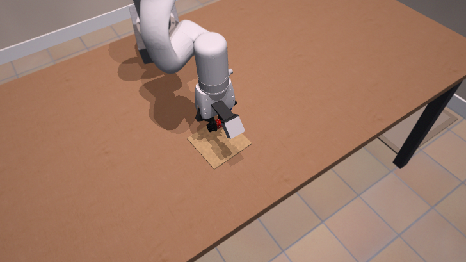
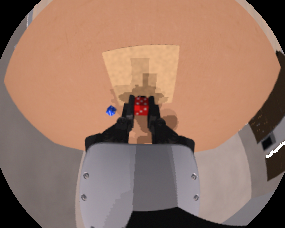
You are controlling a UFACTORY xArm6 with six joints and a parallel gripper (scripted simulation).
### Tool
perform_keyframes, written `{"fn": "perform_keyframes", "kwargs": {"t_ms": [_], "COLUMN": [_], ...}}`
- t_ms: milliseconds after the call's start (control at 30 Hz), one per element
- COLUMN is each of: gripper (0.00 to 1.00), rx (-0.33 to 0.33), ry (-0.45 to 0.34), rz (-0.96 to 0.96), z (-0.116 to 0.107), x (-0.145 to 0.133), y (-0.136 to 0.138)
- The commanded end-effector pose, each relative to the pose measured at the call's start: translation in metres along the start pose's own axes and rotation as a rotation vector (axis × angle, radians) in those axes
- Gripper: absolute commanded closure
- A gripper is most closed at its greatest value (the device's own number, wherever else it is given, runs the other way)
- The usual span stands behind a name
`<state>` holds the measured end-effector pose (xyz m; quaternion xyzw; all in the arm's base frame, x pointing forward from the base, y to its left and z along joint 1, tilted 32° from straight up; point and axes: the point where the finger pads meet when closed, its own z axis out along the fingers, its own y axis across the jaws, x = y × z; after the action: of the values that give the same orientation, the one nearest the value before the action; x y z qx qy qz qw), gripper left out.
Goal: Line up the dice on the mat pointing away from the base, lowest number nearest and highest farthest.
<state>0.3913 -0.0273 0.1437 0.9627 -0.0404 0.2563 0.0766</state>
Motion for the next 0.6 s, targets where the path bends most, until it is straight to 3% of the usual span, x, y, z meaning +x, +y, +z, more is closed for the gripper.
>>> {"fn": "perform_keyframes", "kwargs": {"t_ms": [0, 567], "gripper": [0.85, 0.85], "rx": [-0.008, -0.008], "ry": [0.009, 0.009], "rz": [0.001, 0.001], "z": [0.020, 0.058], "x": [0.003, 0.003], "y": [0.001, 0.001]}}
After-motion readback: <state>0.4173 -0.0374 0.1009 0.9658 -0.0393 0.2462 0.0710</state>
